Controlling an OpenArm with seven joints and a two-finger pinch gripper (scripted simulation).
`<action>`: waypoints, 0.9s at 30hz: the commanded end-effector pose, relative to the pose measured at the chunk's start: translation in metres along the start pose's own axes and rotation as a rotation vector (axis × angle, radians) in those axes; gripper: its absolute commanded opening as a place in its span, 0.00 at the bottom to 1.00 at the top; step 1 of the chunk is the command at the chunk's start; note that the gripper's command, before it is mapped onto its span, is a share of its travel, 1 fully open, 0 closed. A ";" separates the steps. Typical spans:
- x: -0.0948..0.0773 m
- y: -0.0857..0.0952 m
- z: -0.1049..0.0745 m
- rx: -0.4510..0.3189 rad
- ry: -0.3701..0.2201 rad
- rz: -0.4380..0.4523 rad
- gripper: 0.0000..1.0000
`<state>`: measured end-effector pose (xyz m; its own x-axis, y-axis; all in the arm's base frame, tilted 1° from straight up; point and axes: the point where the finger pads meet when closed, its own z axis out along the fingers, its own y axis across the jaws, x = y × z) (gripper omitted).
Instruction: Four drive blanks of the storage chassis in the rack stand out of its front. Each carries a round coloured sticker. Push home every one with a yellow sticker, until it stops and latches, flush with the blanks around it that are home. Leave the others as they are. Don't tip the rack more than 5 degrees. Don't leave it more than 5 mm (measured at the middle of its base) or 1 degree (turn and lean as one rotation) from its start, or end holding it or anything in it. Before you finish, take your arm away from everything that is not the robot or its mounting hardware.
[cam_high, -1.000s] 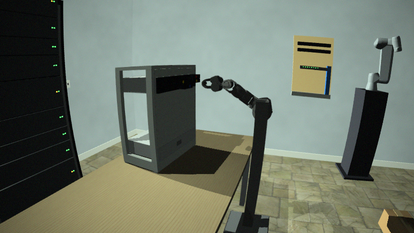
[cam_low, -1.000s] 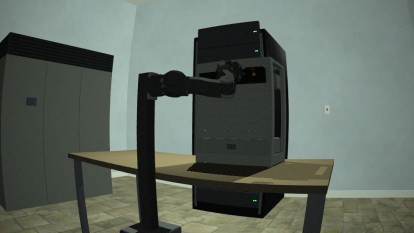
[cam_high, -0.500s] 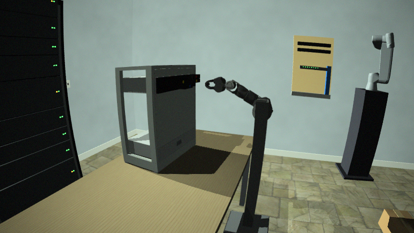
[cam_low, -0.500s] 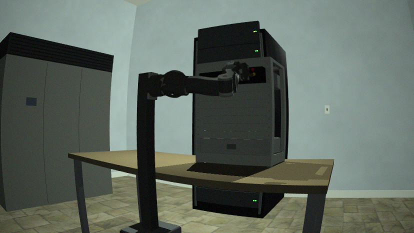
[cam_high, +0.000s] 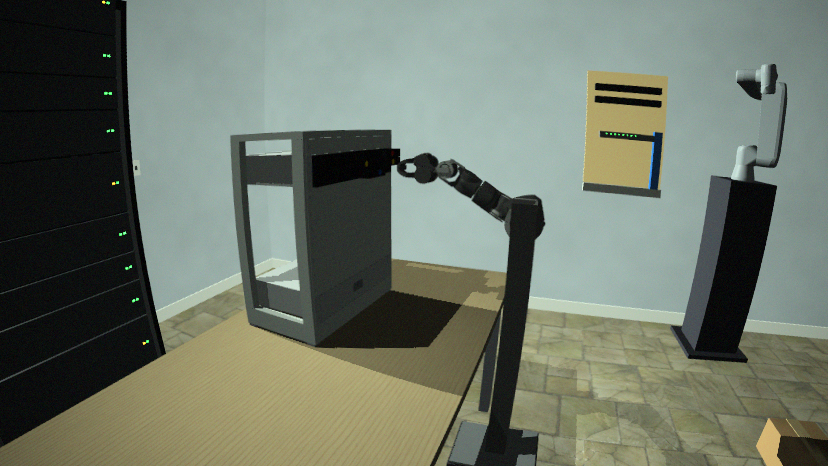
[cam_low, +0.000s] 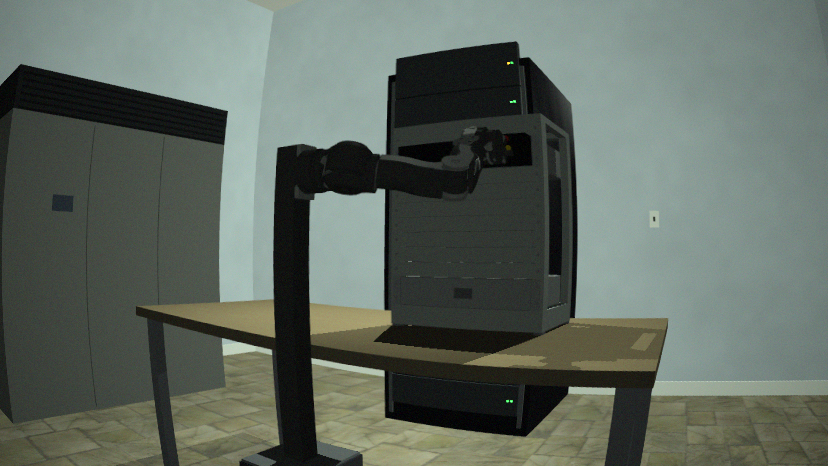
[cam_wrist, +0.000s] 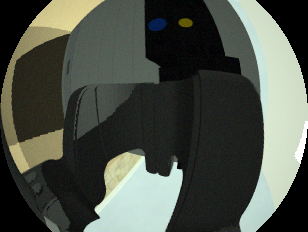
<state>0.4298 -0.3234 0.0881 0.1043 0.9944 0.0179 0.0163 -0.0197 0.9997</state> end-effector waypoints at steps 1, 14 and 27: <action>-0.001 0.002 0.004 -0.002 0.001 -0.026 0.00; 0.000 0.002 0.017 -0.003 0.003 -0.027 0.00; 0.000 0.003 0.017 -0.003 0.003 -0.026 0.00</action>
<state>0.4478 -0.3253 0.0868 0.1022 0.9947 -0.0071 0.0248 0.0045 0.9997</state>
